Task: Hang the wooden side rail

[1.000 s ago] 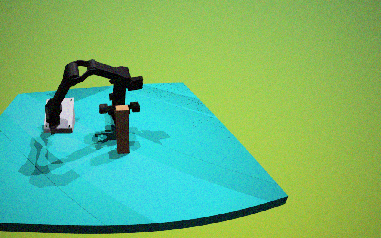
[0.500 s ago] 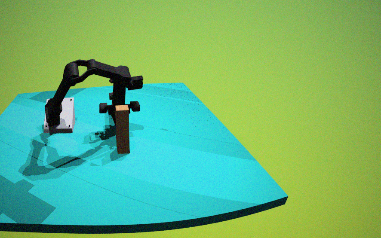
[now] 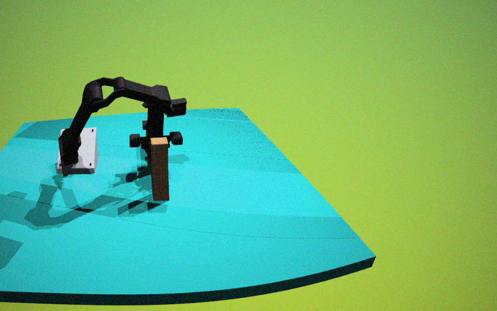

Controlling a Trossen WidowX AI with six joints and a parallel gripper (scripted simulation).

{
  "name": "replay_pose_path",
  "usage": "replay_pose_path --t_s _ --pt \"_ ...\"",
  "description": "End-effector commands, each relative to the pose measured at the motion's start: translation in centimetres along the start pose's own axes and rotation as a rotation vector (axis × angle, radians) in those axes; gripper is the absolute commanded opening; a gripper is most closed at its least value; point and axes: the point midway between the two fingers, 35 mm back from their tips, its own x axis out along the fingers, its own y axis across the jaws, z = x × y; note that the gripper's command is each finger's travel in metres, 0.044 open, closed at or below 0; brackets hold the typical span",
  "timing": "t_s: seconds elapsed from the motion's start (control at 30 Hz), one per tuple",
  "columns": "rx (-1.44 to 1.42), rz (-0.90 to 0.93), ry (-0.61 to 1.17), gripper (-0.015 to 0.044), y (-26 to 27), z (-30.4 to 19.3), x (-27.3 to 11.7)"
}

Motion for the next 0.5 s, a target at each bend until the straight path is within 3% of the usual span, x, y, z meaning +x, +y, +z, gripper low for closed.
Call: replay_pose_path --t_s 0.0,0.47 --pt "-0.004 -0.004 -0.005 0.0000 -0.04 0.16 -0.34" --pt "-0.004 -0.004 -0.005 0.0000 -0.04 0.16 -0.57"
